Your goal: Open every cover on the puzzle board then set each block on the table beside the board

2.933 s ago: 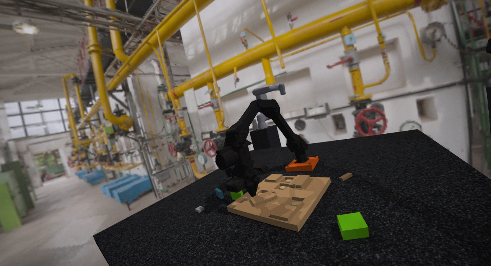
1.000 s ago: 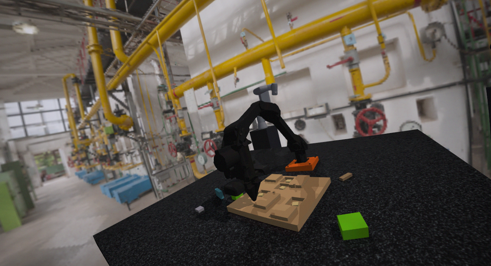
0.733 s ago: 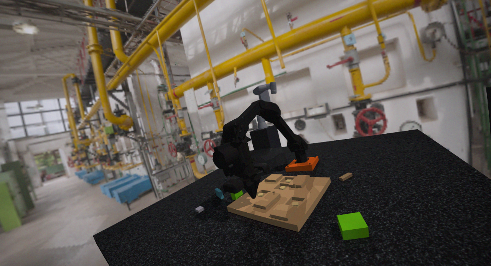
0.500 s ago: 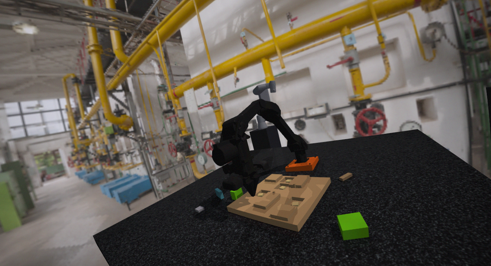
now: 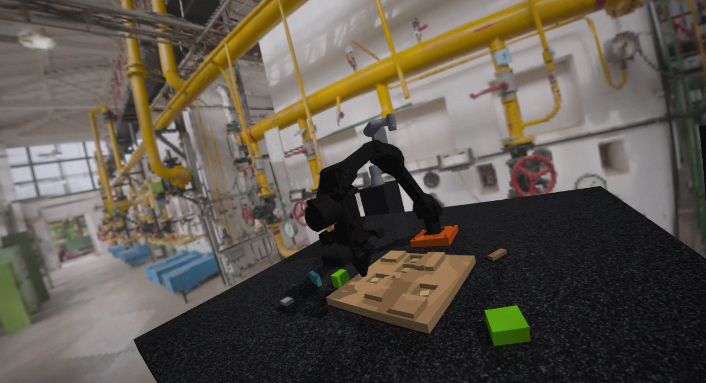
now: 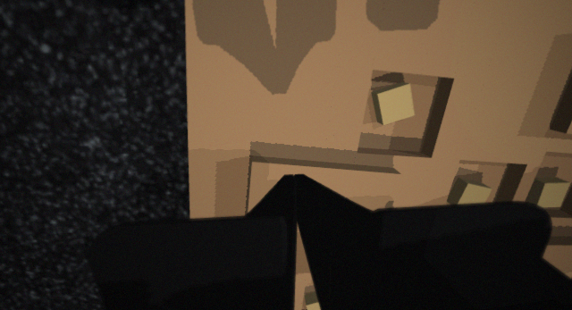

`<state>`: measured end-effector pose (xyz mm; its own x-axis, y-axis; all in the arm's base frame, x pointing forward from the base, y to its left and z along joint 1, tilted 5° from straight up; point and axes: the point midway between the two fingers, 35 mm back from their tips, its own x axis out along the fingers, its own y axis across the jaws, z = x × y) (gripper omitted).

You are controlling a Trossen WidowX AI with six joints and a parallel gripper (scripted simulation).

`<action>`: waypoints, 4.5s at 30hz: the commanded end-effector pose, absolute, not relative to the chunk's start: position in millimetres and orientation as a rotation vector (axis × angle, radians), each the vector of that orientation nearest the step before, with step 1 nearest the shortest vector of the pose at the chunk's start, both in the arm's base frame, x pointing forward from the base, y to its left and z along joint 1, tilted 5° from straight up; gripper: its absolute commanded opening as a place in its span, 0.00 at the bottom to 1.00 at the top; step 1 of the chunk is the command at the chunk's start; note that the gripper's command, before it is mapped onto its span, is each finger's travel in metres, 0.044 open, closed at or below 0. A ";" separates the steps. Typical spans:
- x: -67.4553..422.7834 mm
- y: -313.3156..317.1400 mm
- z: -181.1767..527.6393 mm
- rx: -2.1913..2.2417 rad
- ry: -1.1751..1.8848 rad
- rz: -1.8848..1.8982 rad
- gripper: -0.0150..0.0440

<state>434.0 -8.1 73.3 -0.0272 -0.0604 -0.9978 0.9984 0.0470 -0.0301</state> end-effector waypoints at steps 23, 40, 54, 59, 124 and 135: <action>315.2 24.4 93.8 -0.425 1.570 0.330 0.25; 239.5 30.4 85.7 -1.204 1.290 1.177 0.25; 236.3 30.5 85.0 -1.241 1.266 1.218 0.25; 236.3 30.5 85.0 -1.241 1.266 1.218 0.25; 233.5 12.3 20.7 -1.242 1.268 1.217 0.25; 233.5 12.3 20.7 -1.536 1.041 1.535 0.25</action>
<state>235.4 12.5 22.0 -0.0287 -0.0544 -0.9981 -0.9789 -0.2004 0.0390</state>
